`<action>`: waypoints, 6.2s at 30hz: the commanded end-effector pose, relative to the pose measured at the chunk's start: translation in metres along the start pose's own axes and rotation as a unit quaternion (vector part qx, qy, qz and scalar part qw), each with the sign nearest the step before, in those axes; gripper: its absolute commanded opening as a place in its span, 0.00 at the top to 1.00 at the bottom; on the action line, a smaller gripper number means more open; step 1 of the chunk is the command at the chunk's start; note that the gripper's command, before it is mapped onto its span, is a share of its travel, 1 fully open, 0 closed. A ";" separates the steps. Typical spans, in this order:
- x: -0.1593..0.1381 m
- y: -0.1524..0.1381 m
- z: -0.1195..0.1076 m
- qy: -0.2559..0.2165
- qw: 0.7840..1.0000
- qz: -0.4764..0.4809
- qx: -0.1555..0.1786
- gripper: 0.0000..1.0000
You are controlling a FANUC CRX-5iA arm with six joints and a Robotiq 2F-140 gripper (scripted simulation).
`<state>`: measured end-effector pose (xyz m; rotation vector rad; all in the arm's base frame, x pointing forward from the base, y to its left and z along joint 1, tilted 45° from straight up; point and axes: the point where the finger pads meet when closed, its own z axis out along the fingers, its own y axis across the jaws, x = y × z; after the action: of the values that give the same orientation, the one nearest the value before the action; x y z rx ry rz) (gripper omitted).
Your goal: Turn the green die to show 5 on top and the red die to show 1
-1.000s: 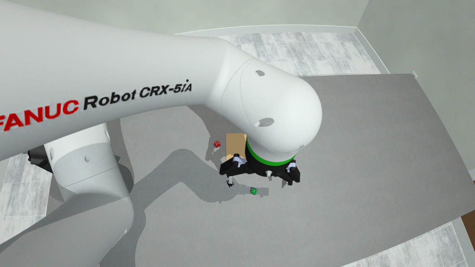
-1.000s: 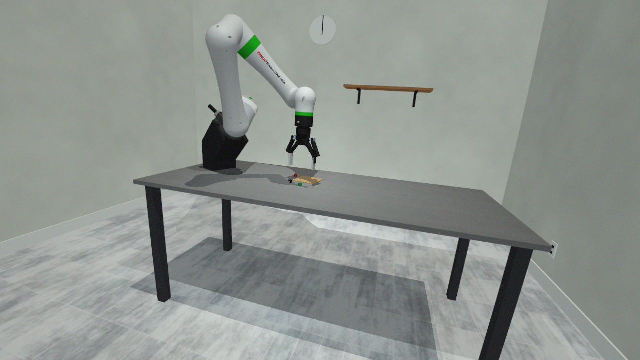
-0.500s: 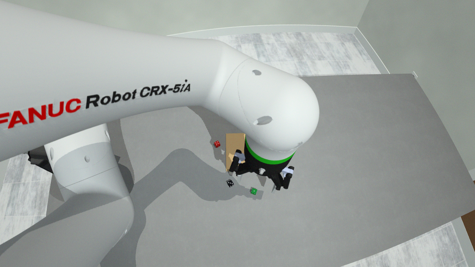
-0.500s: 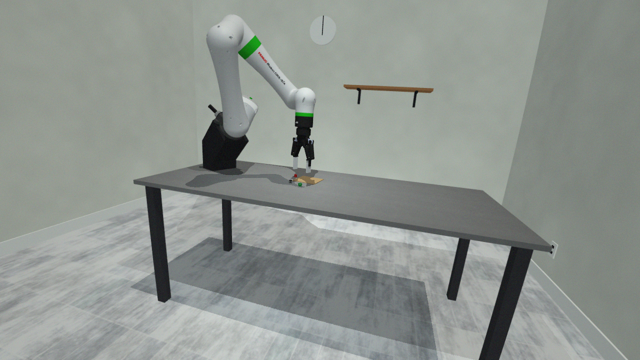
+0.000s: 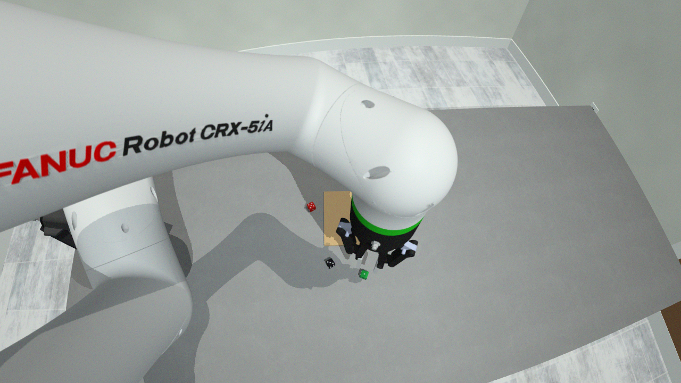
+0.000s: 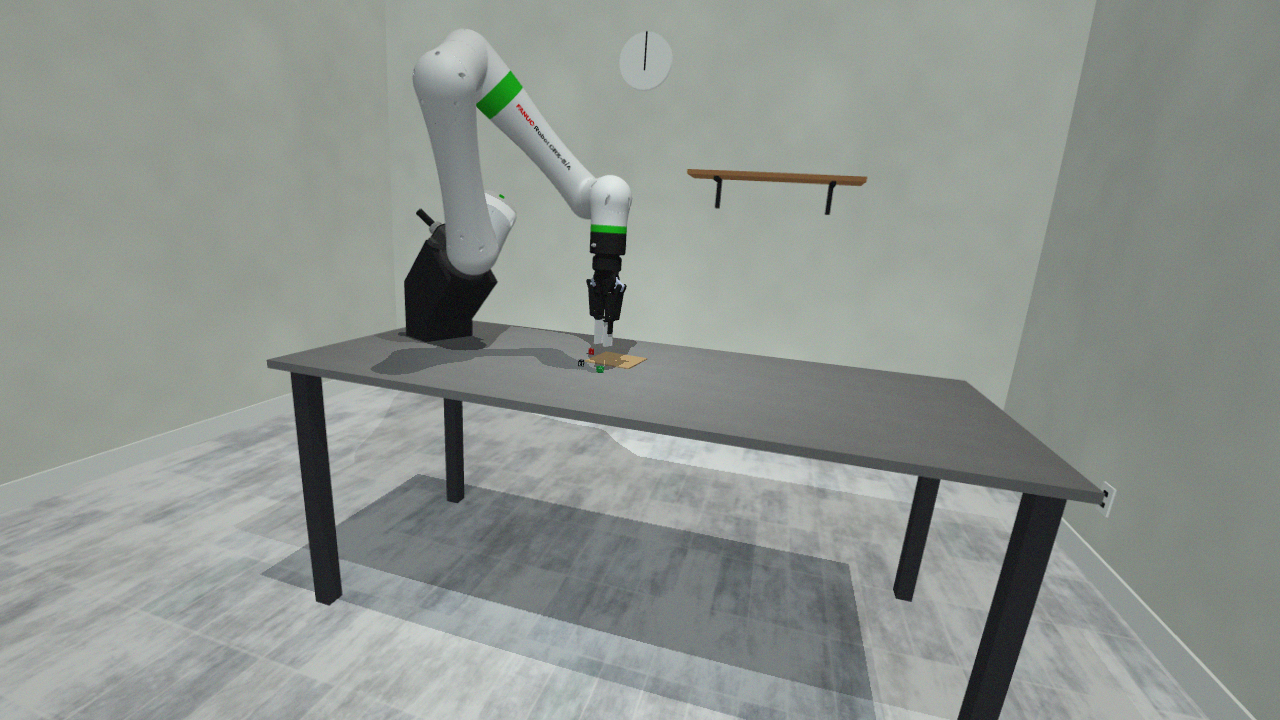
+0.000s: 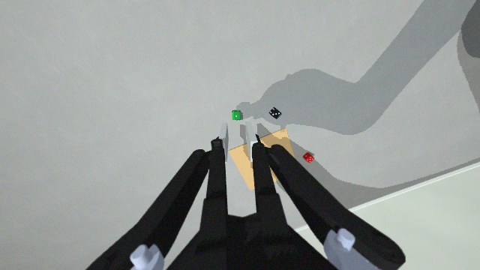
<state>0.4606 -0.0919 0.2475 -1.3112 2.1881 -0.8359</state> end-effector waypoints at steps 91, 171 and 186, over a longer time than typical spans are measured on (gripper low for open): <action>-0.001 0.001 0.052 0.000 1.000 0.000 0.000 0.81; -0.001 0.001 0.072 0.000 1.000 0.000 0.000 0.81; -0.001 0.001 0.072 0.000 1.000 0.000 0.000 0.93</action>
<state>0.5072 -0.1097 0.1957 -1.3105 2.1882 -0.8365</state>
